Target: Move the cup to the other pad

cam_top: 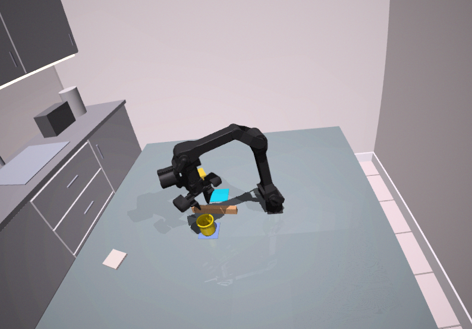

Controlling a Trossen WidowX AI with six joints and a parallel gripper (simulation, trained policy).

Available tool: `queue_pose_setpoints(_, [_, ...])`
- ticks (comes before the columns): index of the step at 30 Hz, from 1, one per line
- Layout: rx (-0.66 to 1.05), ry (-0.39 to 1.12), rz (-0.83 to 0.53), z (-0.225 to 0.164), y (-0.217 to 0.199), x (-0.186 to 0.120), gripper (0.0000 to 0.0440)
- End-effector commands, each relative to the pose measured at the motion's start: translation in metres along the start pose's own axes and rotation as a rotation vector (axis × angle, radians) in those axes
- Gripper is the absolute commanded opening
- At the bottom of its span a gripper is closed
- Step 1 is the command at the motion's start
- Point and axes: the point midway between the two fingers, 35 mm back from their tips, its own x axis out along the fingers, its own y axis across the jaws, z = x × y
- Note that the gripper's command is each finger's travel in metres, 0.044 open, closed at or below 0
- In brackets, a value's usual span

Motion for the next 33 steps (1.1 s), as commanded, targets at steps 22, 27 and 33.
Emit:
queue_pose_setpoints(22, [0.042,0.021,-0.169,-0.007,-0.01,0.072,0.0203])
queue_pose_setpoints(27, [0.027,0.024,-0.182,-0.007,-0.012,0.086,0.0203])
queue_pose_setpoints(33, [-0.006,0.031,-0.193,-0.009,-0.014,0.104,0.0201])
